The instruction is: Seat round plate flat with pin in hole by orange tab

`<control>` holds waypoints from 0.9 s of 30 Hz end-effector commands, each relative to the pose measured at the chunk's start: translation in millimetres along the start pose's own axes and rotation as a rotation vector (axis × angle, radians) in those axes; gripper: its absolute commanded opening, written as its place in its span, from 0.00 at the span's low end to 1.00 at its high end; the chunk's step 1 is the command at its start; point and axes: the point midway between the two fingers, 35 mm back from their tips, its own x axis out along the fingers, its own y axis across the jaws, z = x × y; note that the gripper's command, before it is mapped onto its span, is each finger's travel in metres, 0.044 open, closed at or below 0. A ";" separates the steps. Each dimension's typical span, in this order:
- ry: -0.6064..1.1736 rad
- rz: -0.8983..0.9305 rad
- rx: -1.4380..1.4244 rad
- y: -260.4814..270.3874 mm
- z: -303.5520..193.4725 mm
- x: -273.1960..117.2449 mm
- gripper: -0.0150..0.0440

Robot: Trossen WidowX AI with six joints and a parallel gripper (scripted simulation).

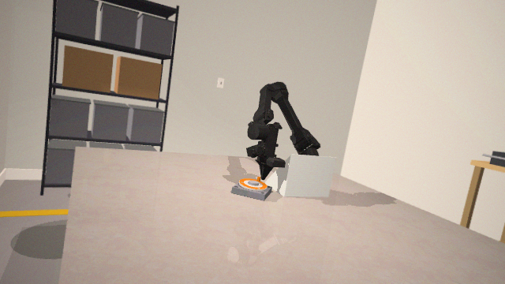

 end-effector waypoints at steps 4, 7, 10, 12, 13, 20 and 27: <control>0.001 -0.006 0.000 -7.6 3.4 0.5 0.25; 0.001 -0.006 0.000 -9.3 4.5 0.7 0.25; 0.000 -0.006 0.000 -10.4 5.2 1.7 0.25; 0.000 -0.006 0.000 -10.0 5.4 -0.9 0.25; 0.000 -0.005 0.000 -9.6 5.6 -3.5 0.25; 0.000 -0.003 0.000 -8.9 4.0 -35.2 0.25; -0.002 -0.008 -0.007 -9.2 4.1 -33.4 0.25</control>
